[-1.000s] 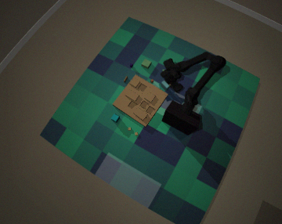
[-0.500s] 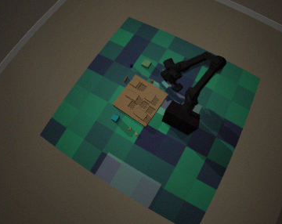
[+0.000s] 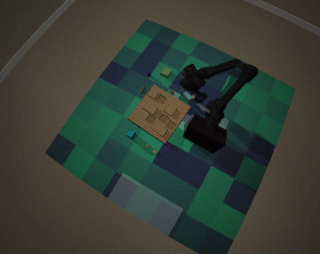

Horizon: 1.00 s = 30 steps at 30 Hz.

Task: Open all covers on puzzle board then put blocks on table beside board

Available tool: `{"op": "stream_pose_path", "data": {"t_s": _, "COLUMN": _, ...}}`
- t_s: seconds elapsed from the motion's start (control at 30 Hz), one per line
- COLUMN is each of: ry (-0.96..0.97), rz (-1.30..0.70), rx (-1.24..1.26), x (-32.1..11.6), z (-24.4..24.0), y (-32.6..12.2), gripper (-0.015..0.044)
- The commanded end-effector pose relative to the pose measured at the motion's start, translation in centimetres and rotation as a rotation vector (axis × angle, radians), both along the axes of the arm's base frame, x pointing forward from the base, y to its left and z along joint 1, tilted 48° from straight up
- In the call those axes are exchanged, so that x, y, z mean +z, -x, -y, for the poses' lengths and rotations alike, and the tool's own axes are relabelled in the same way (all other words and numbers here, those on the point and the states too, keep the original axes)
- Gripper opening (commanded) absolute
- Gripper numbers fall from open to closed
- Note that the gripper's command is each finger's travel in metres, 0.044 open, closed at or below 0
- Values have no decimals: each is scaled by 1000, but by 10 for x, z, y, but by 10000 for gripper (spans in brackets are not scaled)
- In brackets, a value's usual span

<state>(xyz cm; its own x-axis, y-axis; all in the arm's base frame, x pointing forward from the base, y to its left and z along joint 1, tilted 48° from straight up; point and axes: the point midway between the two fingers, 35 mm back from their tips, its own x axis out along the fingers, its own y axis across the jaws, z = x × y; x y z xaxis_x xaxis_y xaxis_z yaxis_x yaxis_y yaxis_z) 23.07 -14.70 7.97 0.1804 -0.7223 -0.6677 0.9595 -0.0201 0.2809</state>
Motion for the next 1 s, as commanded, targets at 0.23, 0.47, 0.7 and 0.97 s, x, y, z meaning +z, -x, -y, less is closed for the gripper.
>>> {"op": "stream_pose_path", "data": {"t_s": 0.23, "ry": -5, "rz": 17, "rx": -33, "x": 23, "z": -24, "y": 9, "gripper": 440}}
{"op": "stream_pose_path", "data": {"t_s": 0.47, "ry": -1, "rz": 22, "rx": -50, "x": 36, "z": -36, "y": 17, "gripper": 440}}
{"op": "stream_pose_path", "data": {"t_s": 0.7, "ry": -3, "rz": 104, "rx": -111, "x": 44, "z": -16, "y": 9, "gripper": 440}}
{"op": "stream_pose_path", "data": {"t_s": 0.97, "ry": 48, "rz": 316, "rx": -266, "x": 75, "z": 49, "y": 1, "gripper": 440}}
